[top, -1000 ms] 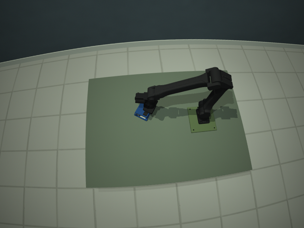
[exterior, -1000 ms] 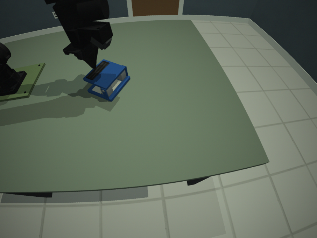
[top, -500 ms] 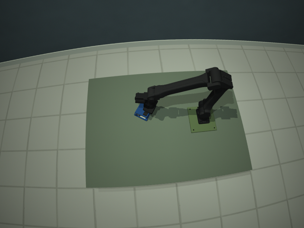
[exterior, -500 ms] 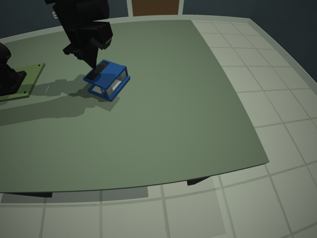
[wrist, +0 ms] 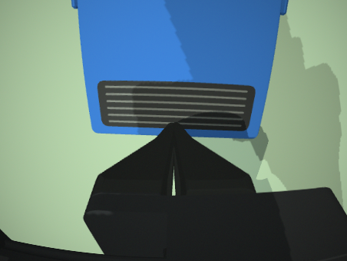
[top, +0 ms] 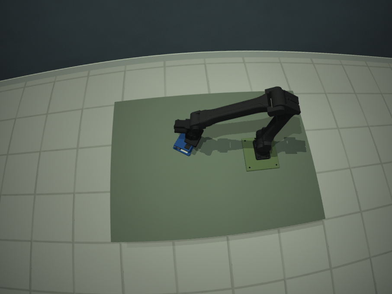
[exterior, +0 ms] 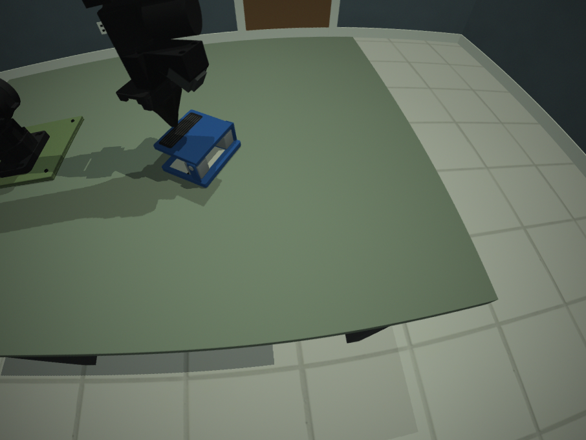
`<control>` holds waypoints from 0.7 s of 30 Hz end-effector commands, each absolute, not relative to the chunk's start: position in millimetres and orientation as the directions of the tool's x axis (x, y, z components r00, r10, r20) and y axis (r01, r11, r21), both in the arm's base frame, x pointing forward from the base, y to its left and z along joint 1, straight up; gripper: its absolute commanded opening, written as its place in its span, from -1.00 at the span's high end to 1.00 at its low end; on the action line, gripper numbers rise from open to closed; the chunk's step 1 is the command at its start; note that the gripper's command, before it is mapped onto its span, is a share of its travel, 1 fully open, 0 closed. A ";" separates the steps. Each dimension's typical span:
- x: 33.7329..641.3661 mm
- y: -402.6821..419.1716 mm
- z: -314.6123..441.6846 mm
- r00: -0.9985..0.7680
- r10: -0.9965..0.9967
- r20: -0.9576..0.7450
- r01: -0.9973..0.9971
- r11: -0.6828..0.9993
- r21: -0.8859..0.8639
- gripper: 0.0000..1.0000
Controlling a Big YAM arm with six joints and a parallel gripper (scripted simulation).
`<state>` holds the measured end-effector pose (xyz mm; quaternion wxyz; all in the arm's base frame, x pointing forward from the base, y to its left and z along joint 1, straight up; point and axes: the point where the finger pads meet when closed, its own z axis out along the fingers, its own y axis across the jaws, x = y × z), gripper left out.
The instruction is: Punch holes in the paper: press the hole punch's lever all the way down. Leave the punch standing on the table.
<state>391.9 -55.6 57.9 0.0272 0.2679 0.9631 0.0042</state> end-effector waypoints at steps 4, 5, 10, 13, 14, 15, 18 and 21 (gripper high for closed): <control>381.2 -61.1 18.9 -0.854 0.520 0.004 0.520 0.854 -0.008 1.00; 381.0 -61.2 17.8 -0.854 0.520 0.004 0.520 0.854 -0.008 1.00; 380.5 -61.3 13.8 -0.855 0.519 0.004 0.519 0.855 -0.008 1.00; 380.5 -61.3 13.7 -0.855 0.518 0.004 0.518 0.855 -0.008 1.00; 380.5 -61.3 13.7 -0.855 0.518 0.004 0.518 0.855 -0.008 1.00; 380.5 -61.3 13.7 -0.855 0.518 0.004 0.518 0.855 -0.008 1.00; 380.5 -61.3 13.7 -0.855 0.518 0.004 0.518 0.855 -0.008 1.00; 380.5 -61.3 13.7 -0.855 0.518 0.004 0.518 0.855 -0.008 1.00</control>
